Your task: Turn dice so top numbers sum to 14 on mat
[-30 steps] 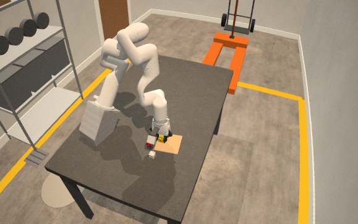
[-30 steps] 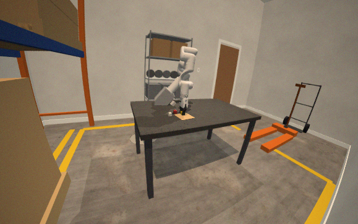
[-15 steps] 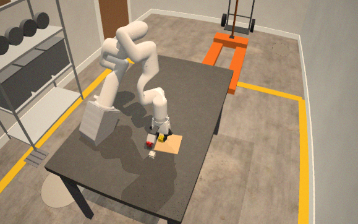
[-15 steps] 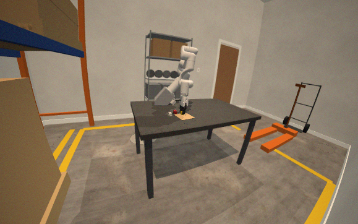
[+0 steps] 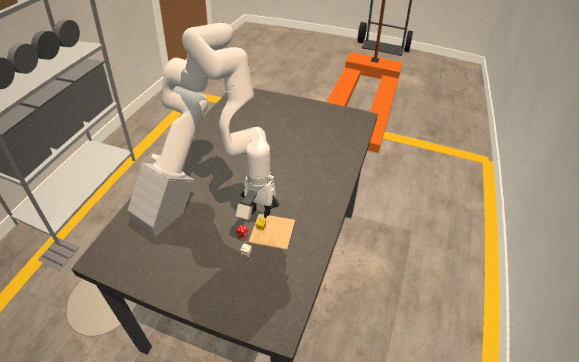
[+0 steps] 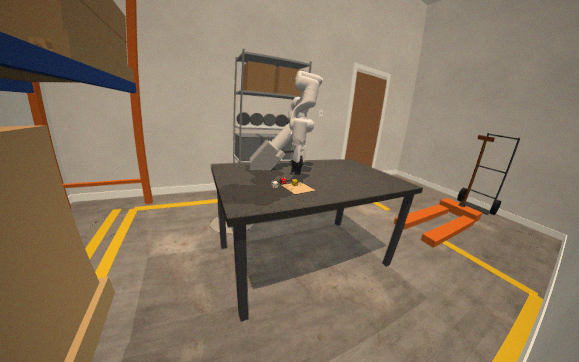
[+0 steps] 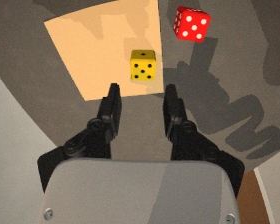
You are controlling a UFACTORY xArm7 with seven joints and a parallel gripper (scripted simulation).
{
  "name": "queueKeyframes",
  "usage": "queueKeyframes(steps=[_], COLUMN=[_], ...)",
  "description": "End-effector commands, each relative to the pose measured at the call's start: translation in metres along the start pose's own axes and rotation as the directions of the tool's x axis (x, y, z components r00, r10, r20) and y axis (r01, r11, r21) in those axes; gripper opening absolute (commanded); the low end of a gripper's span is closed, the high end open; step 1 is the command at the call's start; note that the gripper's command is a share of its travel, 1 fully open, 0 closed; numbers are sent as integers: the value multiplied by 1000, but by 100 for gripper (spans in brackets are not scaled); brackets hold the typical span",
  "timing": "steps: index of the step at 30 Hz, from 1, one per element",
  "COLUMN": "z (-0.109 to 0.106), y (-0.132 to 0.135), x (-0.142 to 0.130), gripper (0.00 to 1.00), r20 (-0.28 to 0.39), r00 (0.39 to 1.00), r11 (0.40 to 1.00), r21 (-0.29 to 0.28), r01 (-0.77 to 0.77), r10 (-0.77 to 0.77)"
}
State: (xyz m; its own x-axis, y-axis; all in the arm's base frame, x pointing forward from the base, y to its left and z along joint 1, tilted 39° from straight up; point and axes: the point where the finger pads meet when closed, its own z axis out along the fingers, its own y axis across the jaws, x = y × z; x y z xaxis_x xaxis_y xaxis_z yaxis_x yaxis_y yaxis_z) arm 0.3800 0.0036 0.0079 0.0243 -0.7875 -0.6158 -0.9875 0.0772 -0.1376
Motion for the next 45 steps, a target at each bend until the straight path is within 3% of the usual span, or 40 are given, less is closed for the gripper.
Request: queueKeyframes(steps=[1, 6, 7, 30, 39, 45], z=[-17, -20, -20, -20, -17, -15], y=[-1, -1, -1, -1, -3, -3], x=[0, 0, 0, 0, 20, 34], gripper=[47, 47, 100, 100, 100, 100], r20=[-1, -1, -1, 0, 15, 21], r00=[1000, 1000, 1000, 1000, 956, 880], r11=[1000, 1000, 1000, 1000, 956, 880], r21=[5, 5, 5, 5, 1, -5], r01=[0, 0, 0, -8, -293, -475], r10=[0, 0, 0, 8, 293, 475])
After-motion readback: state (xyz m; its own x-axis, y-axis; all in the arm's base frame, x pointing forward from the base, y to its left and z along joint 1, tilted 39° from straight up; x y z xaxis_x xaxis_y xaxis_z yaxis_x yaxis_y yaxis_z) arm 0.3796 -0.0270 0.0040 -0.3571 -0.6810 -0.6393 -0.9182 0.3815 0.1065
